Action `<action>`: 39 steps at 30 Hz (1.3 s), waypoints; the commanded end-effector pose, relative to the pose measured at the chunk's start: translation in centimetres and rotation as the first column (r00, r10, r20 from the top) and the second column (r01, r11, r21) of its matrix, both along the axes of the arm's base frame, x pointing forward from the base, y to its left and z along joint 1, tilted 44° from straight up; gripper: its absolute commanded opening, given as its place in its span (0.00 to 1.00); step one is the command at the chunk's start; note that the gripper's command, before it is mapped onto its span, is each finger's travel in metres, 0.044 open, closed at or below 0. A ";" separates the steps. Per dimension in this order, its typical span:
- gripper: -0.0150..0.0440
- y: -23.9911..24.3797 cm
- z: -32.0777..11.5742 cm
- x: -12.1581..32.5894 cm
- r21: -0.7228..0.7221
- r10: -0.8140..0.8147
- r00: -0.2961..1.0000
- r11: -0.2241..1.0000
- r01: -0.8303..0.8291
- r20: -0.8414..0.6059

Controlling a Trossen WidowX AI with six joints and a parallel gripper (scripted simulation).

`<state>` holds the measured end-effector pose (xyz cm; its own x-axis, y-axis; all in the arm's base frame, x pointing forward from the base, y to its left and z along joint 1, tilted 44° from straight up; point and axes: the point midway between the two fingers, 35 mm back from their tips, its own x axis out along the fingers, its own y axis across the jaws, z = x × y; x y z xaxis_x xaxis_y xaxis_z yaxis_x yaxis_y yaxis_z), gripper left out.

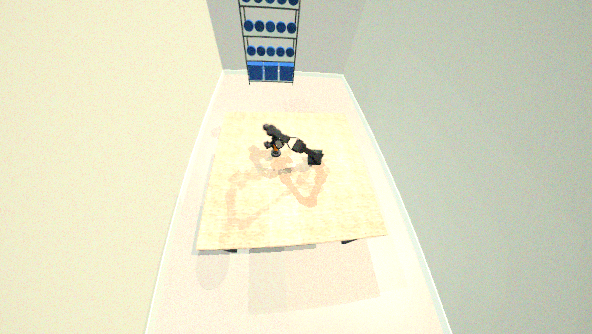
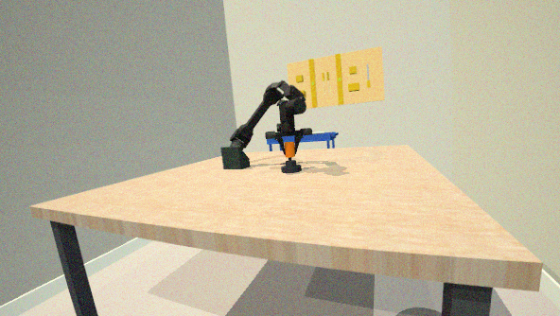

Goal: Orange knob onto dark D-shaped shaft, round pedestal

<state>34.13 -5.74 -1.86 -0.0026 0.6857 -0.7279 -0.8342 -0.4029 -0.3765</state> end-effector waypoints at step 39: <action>0.25 0.0 0.0 0.1 -0.011 0.154 0.977 0.988 -0.155 0.149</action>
